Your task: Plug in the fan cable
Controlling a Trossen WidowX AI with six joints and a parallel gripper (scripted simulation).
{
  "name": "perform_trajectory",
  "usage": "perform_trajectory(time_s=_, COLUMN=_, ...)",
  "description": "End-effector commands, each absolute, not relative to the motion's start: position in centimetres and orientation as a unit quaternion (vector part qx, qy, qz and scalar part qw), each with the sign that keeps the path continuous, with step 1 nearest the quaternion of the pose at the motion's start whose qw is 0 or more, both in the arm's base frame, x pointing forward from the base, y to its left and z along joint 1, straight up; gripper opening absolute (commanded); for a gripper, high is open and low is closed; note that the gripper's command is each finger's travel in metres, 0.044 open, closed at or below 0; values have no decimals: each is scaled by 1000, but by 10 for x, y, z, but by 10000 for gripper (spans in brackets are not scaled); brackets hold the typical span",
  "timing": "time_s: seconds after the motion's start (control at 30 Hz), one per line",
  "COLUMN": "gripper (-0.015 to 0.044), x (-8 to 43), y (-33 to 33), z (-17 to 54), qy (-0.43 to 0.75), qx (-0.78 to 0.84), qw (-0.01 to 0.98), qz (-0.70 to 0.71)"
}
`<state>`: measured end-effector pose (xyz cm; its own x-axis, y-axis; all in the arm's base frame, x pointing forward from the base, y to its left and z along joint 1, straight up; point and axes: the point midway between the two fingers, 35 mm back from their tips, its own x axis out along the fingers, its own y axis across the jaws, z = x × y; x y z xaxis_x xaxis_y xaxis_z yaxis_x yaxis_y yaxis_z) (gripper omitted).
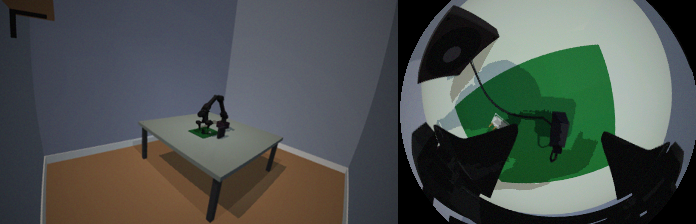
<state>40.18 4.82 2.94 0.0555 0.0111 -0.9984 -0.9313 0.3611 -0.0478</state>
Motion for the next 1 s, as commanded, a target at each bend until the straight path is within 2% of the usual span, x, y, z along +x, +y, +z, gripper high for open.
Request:
perform_trajectory(time_s=0.0, gripper=440, x=401, y=48, z=19, qy=569, qx=-406, qw=598, qz=391)
perform_trajectory(time_s=0.77, gripper=440, x=401, y=48, z=-8, qy=569, qx=-406, qw=598, qz=391)
perform_trajectory(time_s=0.97, gripper=282, x=401, y=48, z=-5, qy=567, qx=-406, qw=599, qz=393)
